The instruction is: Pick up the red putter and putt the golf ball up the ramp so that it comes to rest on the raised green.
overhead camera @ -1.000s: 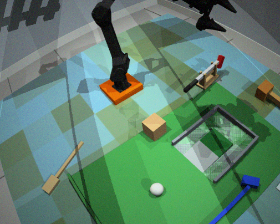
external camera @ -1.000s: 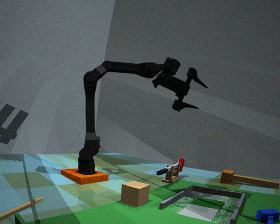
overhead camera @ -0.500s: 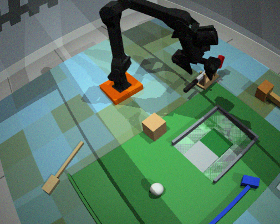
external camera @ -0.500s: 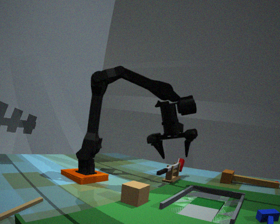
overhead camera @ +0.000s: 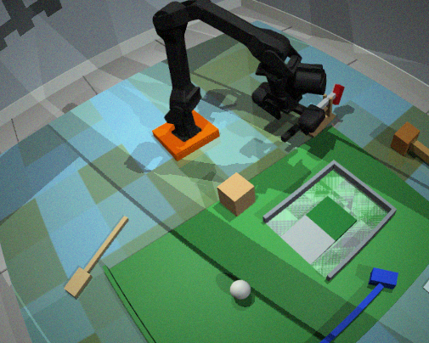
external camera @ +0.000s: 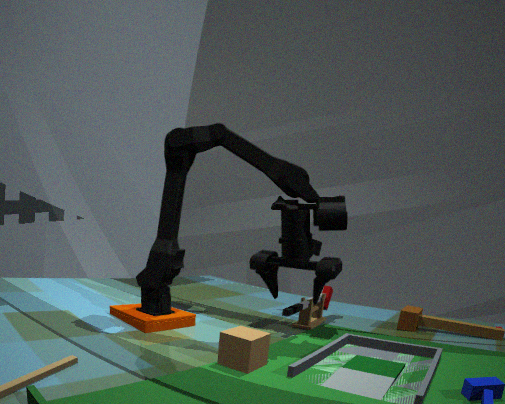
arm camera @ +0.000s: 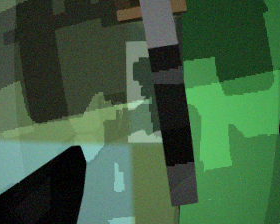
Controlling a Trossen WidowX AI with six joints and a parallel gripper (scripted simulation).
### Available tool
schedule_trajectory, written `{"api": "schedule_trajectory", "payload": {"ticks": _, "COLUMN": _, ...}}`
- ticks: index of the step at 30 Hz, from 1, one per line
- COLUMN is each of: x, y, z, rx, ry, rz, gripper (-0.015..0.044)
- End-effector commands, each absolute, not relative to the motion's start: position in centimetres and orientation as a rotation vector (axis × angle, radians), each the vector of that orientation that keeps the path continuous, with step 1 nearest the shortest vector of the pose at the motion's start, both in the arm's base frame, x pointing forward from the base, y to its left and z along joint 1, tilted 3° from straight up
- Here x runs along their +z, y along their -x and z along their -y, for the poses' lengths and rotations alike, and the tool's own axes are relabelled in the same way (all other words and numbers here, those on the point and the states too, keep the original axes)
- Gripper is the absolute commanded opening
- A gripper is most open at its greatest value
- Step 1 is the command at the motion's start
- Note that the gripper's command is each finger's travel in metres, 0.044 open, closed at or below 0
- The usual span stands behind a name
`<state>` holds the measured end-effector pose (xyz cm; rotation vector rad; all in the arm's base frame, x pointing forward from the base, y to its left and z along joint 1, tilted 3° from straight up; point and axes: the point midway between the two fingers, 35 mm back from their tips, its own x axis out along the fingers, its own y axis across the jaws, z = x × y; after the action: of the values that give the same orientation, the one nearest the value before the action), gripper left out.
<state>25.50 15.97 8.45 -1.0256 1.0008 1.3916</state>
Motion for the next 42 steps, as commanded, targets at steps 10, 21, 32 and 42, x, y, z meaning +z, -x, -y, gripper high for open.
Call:
{"api": "schedule_trajectory", "payload": {"ticks": 10, "x": 5.4, "y": -25.1, "z": -16.0, "rx": 1.399, "ry": 1.019, "rz": -1.008, "gripper": 0.0440}}
{"api": "schedule_trajectory", "payload": {"ticks": 21, "x": 4.2, "y": -25.1, "z": -16.0, "rx": 1.399, "ry": 1.019, "rz": -1.008, "gripper": 0.0440}}
{"api": "schedule_trajectory", "payload": {"ticks": 32, "x": 3.1, "y": -25.0, "z": -16.0, "rx": 1.399, "ry": 1.019, "rz": -1.008, "gripper": 0.0440}}
{"api": "schedule_trajectory", "payload": {"ticks": 42, "x": 3.3, "y": -25.3, "z": -16.0, "rx": 1.395, "ry": 1.026, "rz": -1.001, "gripper": 0.0230}}
